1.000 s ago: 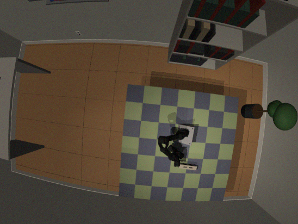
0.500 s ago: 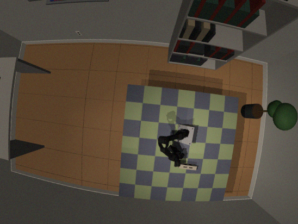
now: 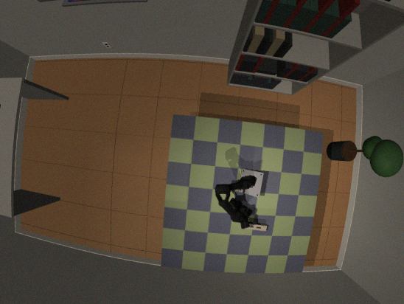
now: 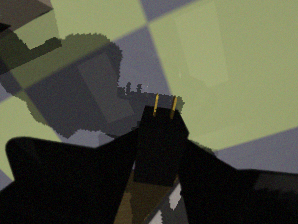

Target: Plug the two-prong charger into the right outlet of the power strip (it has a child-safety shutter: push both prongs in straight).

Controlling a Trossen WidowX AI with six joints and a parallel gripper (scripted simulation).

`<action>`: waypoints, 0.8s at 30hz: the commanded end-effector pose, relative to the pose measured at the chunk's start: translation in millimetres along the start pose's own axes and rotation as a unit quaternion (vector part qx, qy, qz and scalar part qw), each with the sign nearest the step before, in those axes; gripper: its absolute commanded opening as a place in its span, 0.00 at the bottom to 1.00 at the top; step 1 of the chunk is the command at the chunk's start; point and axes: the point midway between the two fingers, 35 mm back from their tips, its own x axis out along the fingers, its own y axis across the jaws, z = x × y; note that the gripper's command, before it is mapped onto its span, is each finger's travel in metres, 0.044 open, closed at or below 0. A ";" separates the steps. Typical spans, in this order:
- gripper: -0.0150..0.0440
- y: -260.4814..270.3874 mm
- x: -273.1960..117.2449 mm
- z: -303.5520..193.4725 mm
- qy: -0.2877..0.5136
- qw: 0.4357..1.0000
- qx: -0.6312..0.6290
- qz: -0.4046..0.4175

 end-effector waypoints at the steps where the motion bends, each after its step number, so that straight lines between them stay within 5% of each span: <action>1: 0.25 0.1 -11.9 -2.5 -0.001 1.000 0.006 0.003; 24: 0.25 31.3 -7.5 2.2 -0.002 0.999 -0.040 0.002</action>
